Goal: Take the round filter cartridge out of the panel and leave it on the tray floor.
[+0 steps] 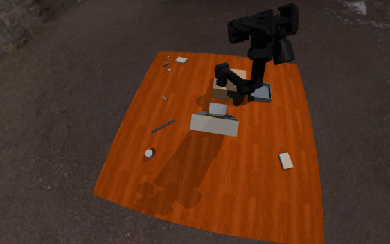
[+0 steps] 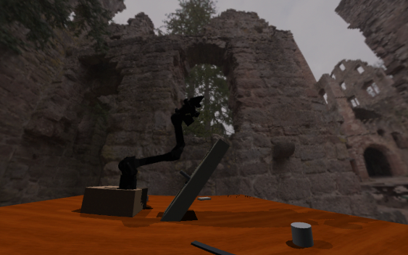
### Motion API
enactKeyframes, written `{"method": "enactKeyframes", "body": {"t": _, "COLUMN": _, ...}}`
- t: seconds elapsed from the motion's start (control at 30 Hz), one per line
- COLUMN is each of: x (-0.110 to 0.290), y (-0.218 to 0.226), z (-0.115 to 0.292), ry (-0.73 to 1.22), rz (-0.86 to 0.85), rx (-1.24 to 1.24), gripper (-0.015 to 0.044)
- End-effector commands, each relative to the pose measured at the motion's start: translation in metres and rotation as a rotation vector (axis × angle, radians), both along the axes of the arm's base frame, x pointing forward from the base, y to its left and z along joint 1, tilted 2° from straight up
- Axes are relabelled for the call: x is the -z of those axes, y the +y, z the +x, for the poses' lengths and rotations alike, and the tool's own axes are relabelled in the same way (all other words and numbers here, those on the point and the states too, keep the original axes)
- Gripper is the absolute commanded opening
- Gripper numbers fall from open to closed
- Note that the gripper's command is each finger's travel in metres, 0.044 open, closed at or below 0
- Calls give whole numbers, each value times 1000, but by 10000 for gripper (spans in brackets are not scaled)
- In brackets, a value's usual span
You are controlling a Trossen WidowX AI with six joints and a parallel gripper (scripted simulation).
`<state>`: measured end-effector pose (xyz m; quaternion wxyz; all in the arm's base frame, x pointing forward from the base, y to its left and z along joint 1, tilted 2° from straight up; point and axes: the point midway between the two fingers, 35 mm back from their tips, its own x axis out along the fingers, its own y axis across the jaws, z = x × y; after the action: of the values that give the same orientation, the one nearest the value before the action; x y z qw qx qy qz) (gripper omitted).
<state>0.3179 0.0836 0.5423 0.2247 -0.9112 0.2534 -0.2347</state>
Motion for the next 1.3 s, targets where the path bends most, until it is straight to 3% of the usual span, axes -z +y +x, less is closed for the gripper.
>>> {"method": "enactKeyframes", "body": {"t": 0.0, "x": -34, "y": 10, "z": -57, "ry": -216, "rz": 125, "rx": -210, "gripper": 105}}
{"method": "enactKeyframes", "body": {"t": 0.3, "x": -66, "y": 0, "z": -152, "ry": -606, "rz": 513, "rx": -628, "gripper": 105}}
{"method": "enactKeyframes", "body": {"t": 0.47, "x": -73, "y": -37, "z": -196, "ry": -807, "rz": 791, "rx": -854, "gripper": 105}}
{"method": "enactKeyframes", "body": {"t": 0.63, "x": -65, "y": -88, "z": -215, "ry": -974, "rz": 1114, "rx": -1018, "gripper": 105}}
{"method": "enactKeyframes", "body": {"t": 0.8, "x": -40, "y": -143, "z": -206, "ry": -1092, "rz": 1419, "rx": -1086, "gripper": 105}}
{"method": "enactKeyframes", "body": {"t": 0.97, "x": -18, "y": -169, "z": -188, "ry": -1141, "rz": 1618, "rx": -1086, "gripper": 105}}
{"method": "enactKeyframes", "body": {"t": 1.27, "x": 76, "y": -193, "z": -108, "ry": -1166, "rz": 2281, "rx": -881, "gripper": 105}}
